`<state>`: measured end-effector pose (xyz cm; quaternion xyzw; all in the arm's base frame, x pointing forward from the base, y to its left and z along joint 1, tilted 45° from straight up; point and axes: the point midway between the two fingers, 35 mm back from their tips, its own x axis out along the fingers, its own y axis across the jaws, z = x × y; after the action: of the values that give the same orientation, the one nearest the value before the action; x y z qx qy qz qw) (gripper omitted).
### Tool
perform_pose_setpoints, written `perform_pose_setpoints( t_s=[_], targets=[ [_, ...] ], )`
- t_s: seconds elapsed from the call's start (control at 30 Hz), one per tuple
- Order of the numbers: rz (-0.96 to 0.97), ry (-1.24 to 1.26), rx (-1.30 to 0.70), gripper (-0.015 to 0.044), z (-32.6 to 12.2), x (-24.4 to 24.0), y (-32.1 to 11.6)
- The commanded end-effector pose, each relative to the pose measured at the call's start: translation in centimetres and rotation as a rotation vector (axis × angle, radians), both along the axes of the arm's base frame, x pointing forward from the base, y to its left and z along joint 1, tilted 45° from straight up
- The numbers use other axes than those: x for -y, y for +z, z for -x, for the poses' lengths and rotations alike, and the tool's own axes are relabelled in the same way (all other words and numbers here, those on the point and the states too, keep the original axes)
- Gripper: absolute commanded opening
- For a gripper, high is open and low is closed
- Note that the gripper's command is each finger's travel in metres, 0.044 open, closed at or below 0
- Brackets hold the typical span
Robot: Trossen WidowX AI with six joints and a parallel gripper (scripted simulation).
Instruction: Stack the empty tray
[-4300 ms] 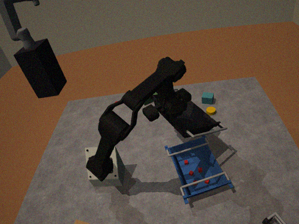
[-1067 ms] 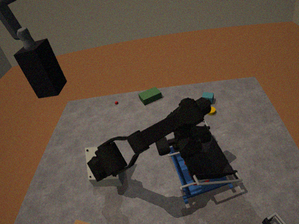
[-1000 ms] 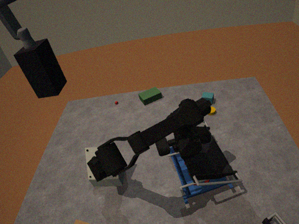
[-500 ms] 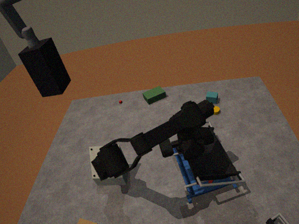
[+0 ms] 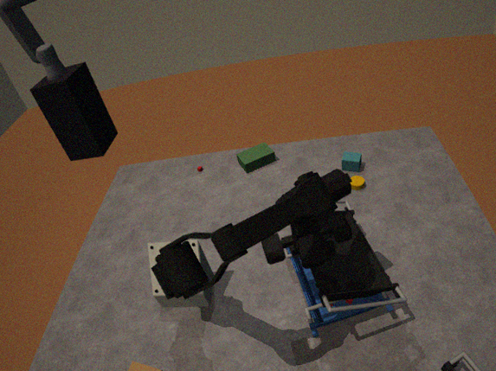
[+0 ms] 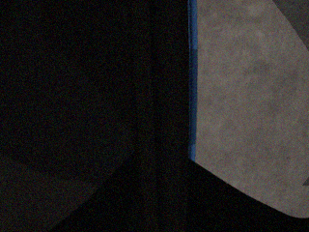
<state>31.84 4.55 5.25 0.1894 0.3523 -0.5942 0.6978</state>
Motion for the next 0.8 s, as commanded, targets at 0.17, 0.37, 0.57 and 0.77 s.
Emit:
perform_pose_setpoints(
  t_s=[0.17, 0.37, 0.57, 0.77],
  targets=[
    [0.001, -0.008, -0.003, 0.0000, 0.5, 0.9, -0.4],
    [0.001, -0.008, -0.003, 0.0000, 0.7, 1.1, -0.6],
    [0.001, -0.008, -0.003, 0.0000, 0.9, 1.5, -0.9],
    [0.001, -0.008, -0.003, 0.0000, 0.9, 1.5, -0.9]
  ],
)
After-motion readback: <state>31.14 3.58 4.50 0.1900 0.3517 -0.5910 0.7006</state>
